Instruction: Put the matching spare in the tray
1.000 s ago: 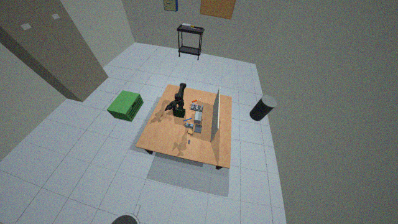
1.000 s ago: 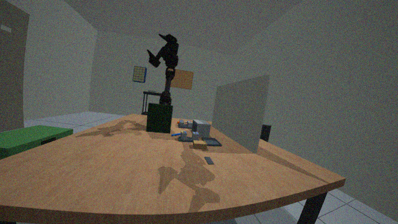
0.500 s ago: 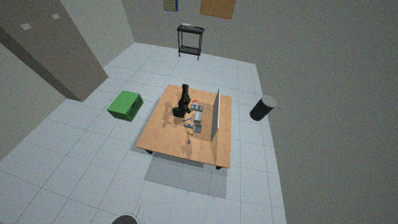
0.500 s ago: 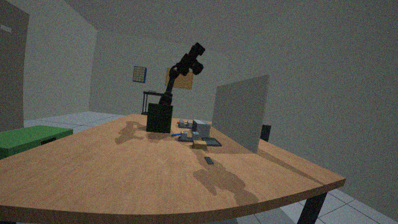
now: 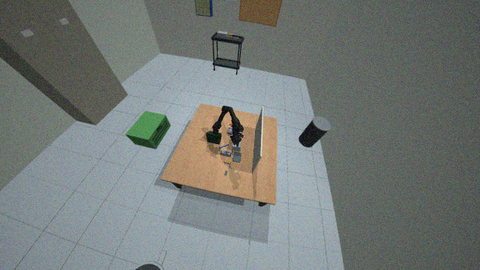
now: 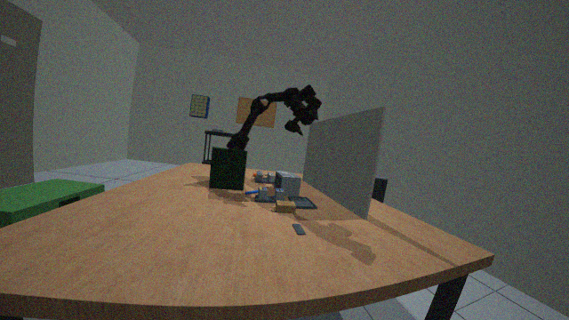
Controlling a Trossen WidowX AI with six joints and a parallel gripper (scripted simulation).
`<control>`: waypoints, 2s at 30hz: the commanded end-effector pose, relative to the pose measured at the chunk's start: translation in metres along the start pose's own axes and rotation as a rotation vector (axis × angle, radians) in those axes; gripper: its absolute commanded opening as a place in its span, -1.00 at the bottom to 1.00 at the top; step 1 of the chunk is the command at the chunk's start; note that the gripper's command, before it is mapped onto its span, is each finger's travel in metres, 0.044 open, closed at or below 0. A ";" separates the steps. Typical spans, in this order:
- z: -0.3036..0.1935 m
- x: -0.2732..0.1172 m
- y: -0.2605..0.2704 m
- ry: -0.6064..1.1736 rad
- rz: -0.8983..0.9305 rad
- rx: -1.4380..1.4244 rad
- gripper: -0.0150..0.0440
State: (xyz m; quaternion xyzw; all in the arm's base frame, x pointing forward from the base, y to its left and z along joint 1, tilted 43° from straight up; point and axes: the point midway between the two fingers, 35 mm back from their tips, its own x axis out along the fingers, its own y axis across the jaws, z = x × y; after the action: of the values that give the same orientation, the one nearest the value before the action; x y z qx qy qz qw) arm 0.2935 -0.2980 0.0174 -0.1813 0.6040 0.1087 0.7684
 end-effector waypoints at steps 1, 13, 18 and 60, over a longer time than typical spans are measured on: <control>0.063 0.003 0.045 -0.081 0.241 0.111 1.00; 0.171 -0.026 0.158 0.008 0.778 0.413 1.00; 0.179 -0.030 0.168 0.032 0.821 0.442 1.00; 0.239 -0.177 0.383 -0.591 0.638 -1.027 1.00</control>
State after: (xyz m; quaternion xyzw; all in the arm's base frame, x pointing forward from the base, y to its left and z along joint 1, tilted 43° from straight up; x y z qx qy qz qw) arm 0.3310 0.1384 0.1706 -0.2468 0.3271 0.6197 0.6694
